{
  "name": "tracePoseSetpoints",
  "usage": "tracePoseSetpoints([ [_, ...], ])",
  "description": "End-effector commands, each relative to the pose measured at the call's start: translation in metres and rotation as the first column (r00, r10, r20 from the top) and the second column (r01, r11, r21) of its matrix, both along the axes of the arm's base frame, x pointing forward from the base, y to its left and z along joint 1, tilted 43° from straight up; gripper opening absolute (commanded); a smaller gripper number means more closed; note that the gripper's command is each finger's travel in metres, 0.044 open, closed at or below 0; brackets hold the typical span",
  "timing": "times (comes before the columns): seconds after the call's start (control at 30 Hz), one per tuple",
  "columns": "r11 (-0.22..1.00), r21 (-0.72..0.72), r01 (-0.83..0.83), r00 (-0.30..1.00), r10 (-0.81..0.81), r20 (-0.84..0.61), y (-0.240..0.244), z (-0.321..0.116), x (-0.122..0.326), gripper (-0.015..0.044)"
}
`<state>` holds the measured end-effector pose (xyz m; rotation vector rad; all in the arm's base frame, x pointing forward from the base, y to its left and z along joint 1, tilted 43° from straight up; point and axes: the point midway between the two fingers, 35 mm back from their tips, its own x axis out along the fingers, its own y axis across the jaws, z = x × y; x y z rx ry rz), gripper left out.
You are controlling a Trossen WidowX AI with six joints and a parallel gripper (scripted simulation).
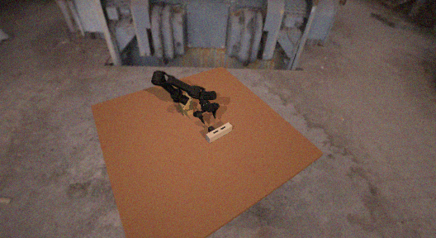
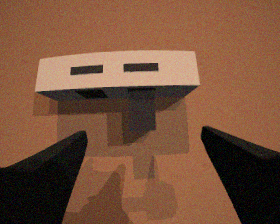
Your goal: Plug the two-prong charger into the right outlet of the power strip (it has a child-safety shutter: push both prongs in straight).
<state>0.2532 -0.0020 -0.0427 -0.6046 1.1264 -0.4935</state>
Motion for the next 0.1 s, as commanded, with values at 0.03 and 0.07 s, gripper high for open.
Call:
tracePoseSetpoints([
  [0.03, 1.0, -0.004, -0.005, 1.0, 0.005, 0.005, 0.0003, 0.0013, 0.0011, 0.044],
  [0.07, 1.0, -0.004, -0.005, 1.0, 0.005, 0.005, 0.0003, 0.0013, 0.0011, 0.044],
])
